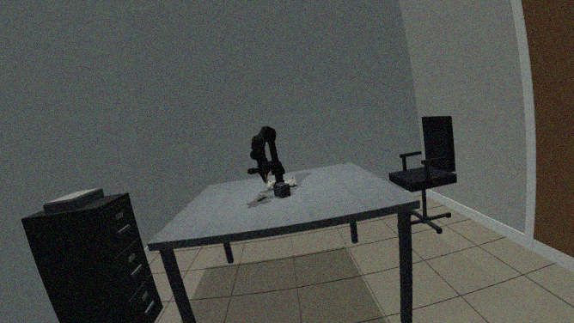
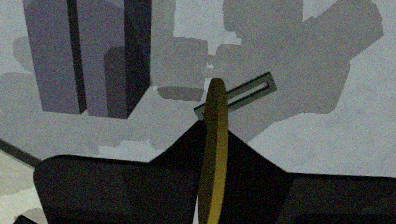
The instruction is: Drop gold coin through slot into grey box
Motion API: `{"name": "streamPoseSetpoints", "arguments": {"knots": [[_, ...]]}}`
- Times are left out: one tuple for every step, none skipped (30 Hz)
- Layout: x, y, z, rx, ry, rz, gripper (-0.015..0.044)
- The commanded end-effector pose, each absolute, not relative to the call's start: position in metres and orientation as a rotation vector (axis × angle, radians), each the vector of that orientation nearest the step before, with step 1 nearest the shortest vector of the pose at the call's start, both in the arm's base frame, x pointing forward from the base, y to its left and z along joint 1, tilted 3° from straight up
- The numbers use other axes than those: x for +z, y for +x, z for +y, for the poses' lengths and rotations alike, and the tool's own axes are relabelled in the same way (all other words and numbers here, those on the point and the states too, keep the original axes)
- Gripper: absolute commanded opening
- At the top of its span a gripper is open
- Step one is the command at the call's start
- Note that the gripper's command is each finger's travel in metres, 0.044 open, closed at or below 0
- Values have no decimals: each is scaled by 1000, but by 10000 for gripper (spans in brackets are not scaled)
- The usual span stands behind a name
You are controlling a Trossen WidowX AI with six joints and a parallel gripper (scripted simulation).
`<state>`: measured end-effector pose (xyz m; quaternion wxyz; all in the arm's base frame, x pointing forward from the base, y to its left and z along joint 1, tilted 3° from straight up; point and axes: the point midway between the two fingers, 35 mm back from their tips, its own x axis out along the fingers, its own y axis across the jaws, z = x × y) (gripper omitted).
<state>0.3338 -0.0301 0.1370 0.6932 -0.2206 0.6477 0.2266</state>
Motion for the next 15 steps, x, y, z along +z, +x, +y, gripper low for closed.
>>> {"name": "streamPoseSetpoints", "arguments": {"knots": [[138, 332, -19, 501, -494, 1444, 0], [138, 332, -16, 502, -494, 1444, 0], [138, 331, -14, 502, -494, 1444, 0], [138, 331, -11, 502, -494, 1444, 0], [138, 331, -9, 502, -494, 1444, 0], [138, 330, -6, 502, -494, 1444, 0], [138, 330, -4, 502, -493, 1444, 0], [138, 329, -1, 502, -493, 1444, 0], [138, 329, 2, 503, -493, 1444, 0], [139, 328, 4, 503, -493, 1444, 0], [139, 328, 7, 503, -493, 1444, 0], [139, 327, 9, 503, -493, 1444, 0], [139, 327, 12, 503, -492, 1443, 0], [139, 326, 14, 503, -492, 1443, 0], [139, 326, 17, 504, -492, 1443, 0]]}}
